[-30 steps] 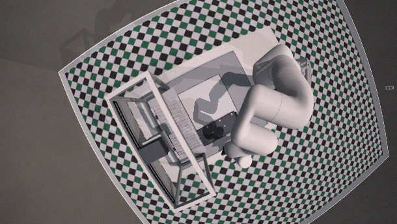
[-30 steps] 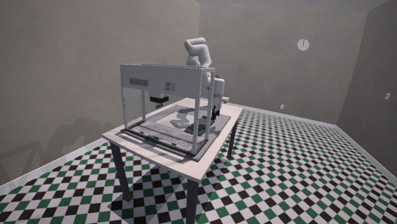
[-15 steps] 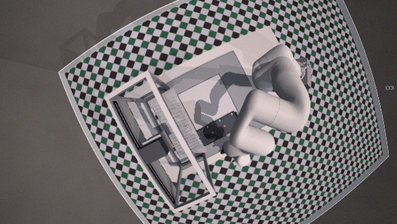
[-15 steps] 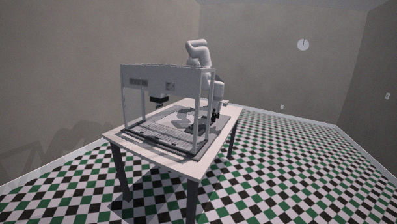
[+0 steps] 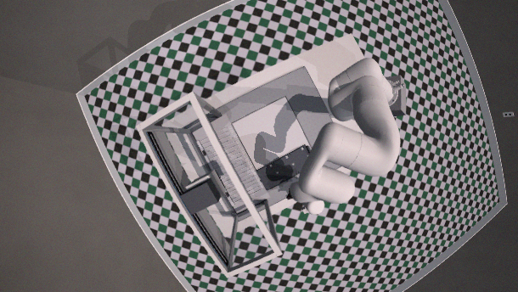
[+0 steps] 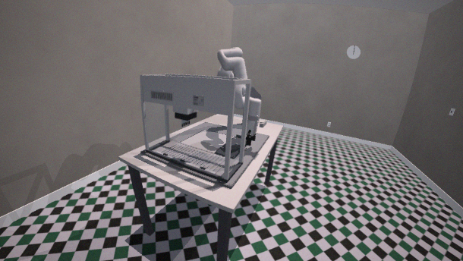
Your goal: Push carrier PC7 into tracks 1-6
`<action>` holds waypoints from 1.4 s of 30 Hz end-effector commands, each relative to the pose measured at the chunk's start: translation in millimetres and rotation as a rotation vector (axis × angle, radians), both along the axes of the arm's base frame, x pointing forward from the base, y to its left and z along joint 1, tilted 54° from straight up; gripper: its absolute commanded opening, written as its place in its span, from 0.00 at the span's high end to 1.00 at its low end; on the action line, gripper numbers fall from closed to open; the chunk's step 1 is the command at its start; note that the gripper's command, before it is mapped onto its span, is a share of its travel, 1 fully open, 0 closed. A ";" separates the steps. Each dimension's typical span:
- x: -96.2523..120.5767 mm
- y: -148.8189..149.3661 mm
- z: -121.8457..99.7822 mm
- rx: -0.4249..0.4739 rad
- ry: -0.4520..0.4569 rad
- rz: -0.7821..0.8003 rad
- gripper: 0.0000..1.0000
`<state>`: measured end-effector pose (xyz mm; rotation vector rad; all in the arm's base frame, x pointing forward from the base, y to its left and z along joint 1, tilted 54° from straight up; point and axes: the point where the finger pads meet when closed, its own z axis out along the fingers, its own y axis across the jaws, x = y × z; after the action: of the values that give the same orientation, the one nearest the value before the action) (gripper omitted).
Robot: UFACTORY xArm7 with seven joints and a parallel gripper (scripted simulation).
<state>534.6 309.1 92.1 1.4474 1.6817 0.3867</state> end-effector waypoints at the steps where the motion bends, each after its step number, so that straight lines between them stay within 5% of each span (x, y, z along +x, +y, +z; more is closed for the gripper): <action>1: 6.6 -0.2 -4.7 0.002 -0.001 0.004 0.00; 42: 30.6 -9.3 -23.0 0.002 -0.001 0.003 0.00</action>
<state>564.3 297.8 69.5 1.4475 1.6814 0.3864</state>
